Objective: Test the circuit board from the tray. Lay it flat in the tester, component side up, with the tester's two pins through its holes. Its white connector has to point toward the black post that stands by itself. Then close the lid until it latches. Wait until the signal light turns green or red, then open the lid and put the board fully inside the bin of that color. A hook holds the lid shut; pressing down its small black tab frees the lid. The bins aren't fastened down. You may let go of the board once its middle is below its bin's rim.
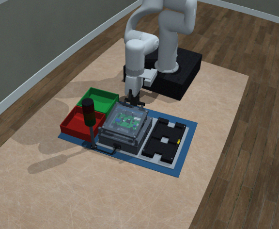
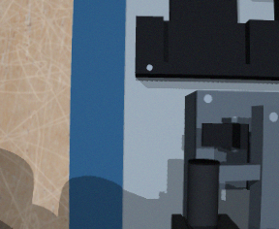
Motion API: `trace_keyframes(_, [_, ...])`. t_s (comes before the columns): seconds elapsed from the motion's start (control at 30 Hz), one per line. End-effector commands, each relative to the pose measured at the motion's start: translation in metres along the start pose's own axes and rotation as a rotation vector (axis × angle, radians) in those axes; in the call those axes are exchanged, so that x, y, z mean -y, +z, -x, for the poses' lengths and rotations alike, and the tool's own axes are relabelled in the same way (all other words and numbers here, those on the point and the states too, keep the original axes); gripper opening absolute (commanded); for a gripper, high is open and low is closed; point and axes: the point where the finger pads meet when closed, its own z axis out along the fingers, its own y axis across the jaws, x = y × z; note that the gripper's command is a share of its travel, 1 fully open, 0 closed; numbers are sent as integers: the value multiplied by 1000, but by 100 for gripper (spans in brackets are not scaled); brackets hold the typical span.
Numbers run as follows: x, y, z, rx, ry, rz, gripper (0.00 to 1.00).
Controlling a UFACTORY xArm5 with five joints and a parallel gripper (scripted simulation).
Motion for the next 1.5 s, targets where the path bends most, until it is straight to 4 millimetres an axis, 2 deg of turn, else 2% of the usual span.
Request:
trace_keyframes(0.0, [-1, 6, 0, 0, 0, 4, 0])
trace_keyframes(0.57, [0, 14, 0, 0, 0, 4, 0])
trace_keyframes(1.47, [0, 16, 0, 0, 0, 4, 0])
